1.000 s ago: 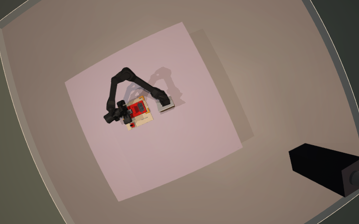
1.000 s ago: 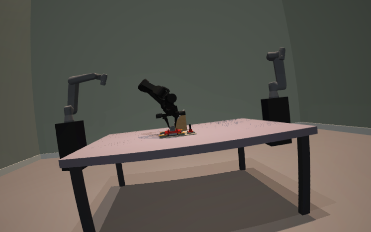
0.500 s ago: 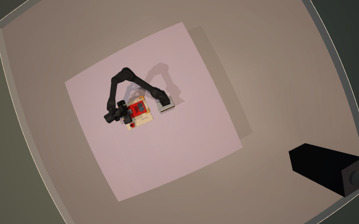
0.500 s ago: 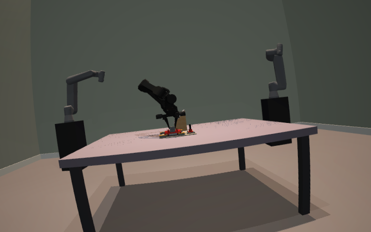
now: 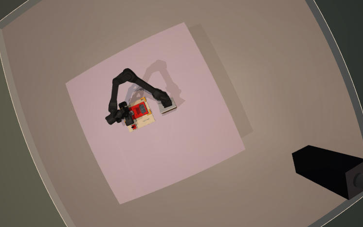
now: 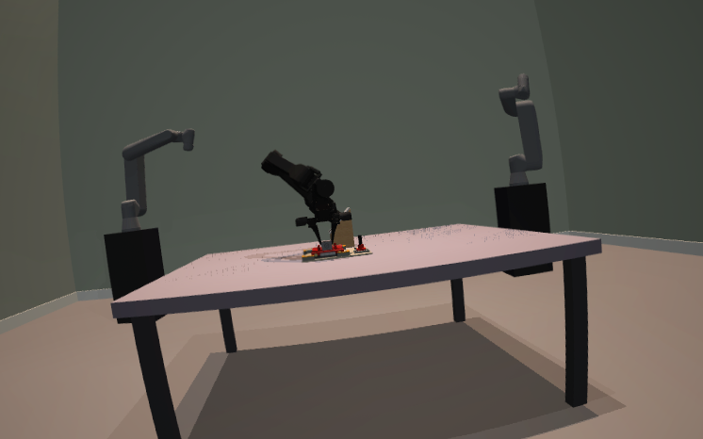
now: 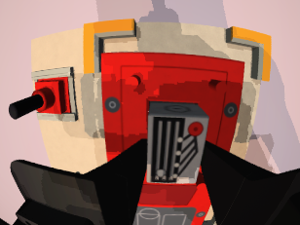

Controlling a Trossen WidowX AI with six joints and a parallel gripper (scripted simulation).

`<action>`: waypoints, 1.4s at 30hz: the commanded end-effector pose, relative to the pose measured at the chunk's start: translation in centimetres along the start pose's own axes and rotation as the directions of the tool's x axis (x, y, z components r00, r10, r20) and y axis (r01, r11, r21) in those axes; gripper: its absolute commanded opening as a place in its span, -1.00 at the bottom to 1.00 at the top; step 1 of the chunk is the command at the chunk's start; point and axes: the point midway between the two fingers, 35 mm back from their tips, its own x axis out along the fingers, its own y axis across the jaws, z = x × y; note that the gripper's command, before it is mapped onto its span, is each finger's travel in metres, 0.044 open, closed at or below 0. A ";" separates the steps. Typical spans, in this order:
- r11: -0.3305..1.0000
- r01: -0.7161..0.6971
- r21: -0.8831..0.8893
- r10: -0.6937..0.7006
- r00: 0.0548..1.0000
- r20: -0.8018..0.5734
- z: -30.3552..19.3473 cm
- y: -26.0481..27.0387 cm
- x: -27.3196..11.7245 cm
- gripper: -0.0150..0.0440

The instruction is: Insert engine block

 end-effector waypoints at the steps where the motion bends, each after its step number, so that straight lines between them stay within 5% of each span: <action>1: 1.000 0.003 -0.004 -0.003 1.000 0.001 0.0 0.0 0.1 0.05; 6: 1.000 0.004 -0.004 -0.004 1.000 0.001 0.0 0.0 0.3 0.05; 17: 1.000 0.000 0.000 0.000 1.000 0.000 0.0 0.0 0.2 1.00; 33: 1.000 0.003 -0.004 -0.003 1.000 0.001 0.0 0.0 -1.2 1.00; 42: 1.000 0.003 -0.004 -0.003 1.000 0.001 0.0 0.0 -1.2 0.20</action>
